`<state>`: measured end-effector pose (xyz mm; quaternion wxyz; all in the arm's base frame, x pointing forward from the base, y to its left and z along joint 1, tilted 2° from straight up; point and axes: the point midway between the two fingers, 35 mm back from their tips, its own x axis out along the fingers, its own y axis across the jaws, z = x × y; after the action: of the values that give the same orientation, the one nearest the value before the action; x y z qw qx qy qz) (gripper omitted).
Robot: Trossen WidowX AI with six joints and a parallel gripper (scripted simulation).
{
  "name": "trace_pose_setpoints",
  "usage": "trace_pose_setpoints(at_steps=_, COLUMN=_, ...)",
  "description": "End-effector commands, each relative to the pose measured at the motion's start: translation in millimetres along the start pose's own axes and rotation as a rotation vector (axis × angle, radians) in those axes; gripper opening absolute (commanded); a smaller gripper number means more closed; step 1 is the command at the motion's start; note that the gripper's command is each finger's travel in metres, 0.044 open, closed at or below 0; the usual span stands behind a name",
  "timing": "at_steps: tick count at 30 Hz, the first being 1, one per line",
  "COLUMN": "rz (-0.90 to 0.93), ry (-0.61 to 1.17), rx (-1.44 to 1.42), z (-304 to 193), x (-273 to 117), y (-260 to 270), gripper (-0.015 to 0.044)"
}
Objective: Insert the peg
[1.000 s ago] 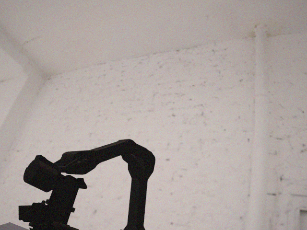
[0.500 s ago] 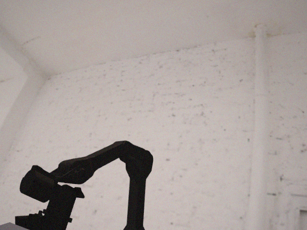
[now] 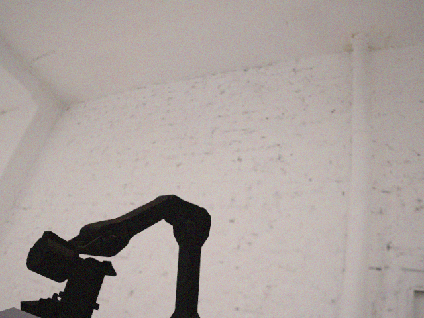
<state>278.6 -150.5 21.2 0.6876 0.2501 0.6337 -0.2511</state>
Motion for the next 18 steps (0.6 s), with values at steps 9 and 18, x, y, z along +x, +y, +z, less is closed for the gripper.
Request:
trace_pose_setpoints(at_steps=9, rz=0.001, ry=0.000, rx=0.000, z=0, x=0, y=0, gripper=0.0006)
trace_pose_setpoints(at_steps=18, rz=0.002, ry=0.001, rx=0.001, z=2, x=-21, y=1, gripper=0.0000)
